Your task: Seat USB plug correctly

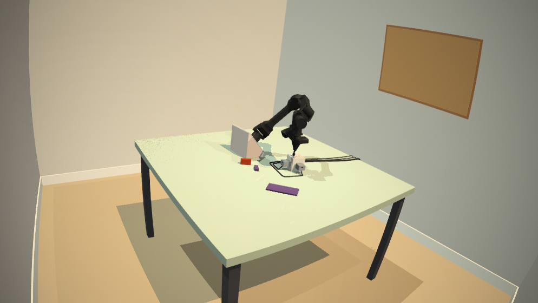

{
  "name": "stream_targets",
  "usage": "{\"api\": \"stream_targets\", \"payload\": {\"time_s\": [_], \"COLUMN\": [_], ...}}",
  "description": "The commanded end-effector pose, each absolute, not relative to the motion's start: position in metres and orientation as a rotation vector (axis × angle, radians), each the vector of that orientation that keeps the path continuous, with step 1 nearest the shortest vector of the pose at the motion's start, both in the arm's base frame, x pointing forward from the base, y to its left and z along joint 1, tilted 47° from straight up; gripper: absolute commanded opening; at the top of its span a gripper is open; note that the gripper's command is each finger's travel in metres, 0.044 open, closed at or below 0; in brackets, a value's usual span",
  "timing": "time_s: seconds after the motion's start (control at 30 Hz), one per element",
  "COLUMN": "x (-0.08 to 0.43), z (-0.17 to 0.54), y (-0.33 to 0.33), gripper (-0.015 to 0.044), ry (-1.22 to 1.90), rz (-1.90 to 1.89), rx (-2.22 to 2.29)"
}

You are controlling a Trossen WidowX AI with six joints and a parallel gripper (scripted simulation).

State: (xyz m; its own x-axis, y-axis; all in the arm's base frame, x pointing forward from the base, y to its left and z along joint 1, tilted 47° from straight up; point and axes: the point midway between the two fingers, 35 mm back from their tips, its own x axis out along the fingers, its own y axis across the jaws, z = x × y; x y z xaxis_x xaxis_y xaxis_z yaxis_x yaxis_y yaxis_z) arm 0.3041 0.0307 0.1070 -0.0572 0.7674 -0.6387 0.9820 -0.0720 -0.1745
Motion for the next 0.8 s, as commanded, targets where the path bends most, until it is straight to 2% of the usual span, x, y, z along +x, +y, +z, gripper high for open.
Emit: {"api": "stream_targets", "payload": {"time_s": [0.0, 0.77], "x": [0.3042, 0.304], "z": [0.107, 0.1051], "y": [0.0318, 0.0338], "gripper": [0.0, 0.0], "ry": [1.867, 1.867], "rz": [-0.871, -0.871], "rx": [1.888, 1.888]}}
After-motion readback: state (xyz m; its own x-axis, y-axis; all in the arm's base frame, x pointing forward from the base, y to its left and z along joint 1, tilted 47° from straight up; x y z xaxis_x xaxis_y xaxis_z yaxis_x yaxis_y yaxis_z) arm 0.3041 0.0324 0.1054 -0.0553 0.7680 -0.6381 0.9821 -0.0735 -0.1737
